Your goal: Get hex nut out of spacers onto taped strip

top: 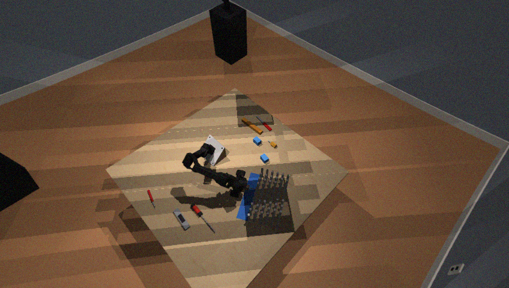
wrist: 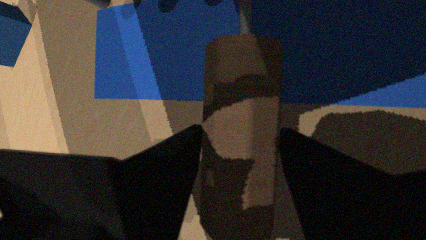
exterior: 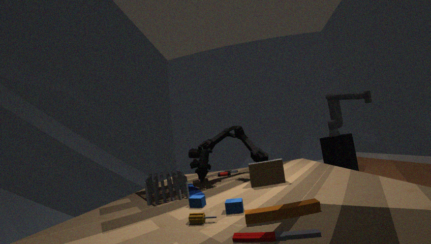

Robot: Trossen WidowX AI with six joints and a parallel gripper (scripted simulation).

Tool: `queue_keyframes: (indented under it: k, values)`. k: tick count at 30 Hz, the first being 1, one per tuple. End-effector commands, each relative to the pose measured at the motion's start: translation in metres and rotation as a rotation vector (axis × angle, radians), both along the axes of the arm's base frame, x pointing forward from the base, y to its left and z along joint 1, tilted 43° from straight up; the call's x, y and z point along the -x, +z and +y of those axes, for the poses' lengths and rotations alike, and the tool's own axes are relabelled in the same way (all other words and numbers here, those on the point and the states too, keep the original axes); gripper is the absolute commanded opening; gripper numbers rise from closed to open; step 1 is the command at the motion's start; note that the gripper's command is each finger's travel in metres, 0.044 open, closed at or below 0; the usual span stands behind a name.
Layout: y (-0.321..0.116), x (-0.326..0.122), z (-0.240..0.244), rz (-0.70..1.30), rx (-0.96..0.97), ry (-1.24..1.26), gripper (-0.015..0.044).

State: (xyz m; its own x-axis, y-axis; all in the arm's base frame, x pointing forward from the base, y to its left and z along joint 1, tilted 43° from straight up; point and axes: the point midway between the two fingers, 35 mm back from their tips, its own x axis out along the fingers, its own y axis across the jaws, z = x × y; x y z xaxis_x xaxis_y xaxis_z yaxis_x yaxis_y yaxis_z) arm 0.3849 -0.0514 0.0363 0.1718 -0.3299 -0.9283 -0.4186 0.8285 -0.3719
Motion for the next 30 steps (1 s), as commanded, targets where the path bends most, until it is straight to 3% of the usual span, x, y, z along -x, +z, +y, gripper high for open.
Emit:
queue_keyframes:
  k: [1, 30]
  values:
    - [0.0, -0.004, 0.002, -0.005, 0.001, -0.001, 0.0]
    - [-0.011, -0.016, 0.001, -0.006, 0.001, 0.0, 0.0]
